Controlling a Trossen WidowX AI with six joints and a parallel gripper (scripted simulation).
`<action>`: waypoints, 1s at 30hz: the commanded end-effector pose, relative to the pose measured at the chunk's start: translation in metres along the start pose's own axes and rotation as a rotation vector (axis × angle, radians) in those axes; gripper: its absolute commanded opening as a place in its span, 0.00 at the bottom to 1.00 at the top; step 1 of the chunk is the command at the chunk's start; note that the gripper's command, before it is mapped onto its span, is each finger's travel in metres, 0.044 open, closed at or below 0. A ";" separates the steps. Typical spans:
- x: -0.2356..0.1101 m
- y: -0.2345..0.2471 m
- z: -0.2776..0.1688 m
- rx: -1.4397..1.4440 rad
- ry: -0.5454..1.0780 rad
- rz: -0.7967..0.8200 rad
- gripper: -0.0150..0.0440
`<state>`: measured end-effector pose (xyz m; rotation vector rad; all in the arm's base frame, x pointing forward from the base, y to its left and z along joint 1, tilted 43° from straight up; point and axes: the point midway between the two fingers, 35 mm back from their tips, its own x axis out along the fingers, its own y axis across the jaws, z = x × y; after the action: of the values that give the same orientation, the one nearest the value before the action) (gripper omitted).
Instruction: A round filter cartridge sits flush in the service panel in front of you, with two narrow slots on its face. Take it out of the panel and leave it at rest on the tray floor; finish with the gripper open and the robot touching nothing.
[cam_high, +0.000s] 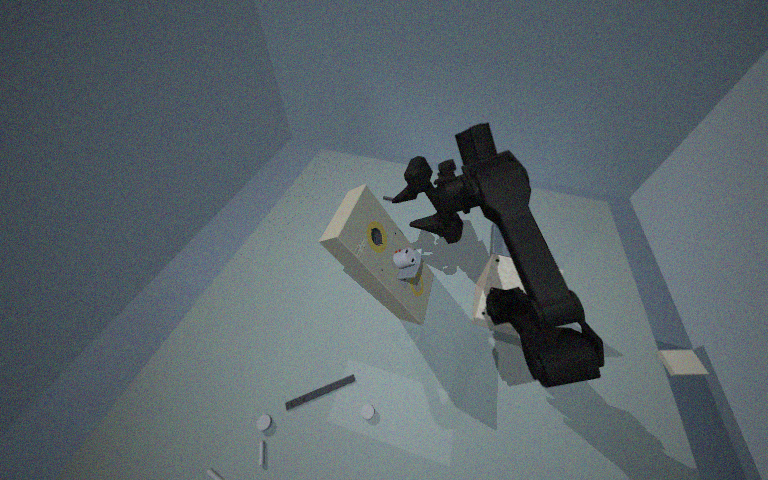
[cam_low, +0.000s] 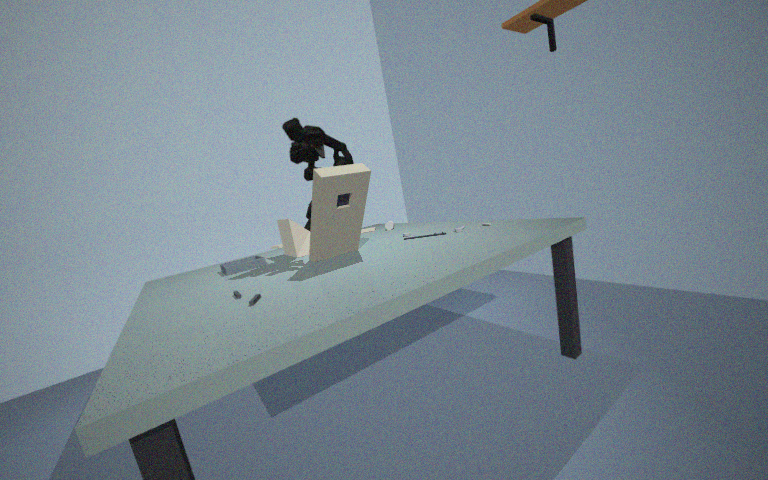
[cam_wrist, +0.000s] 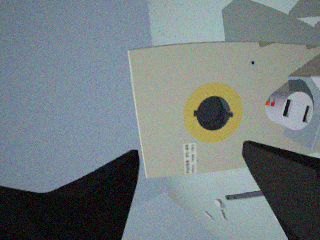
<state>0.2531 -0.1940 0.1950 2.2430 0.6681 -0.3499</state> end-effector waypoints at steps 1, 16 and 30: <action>0.010 -0.019 0.003 -0.278 0.003 -0.076 0.77; 0.035 -0.099 0.002 -1.433 0.278 -0.312 0.77; 0.036 -0.106 0.002 -1.562 0.328 -0.316 0.77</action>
<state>0.2304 -0.1315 0.1258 0.7938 0.9446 0.2699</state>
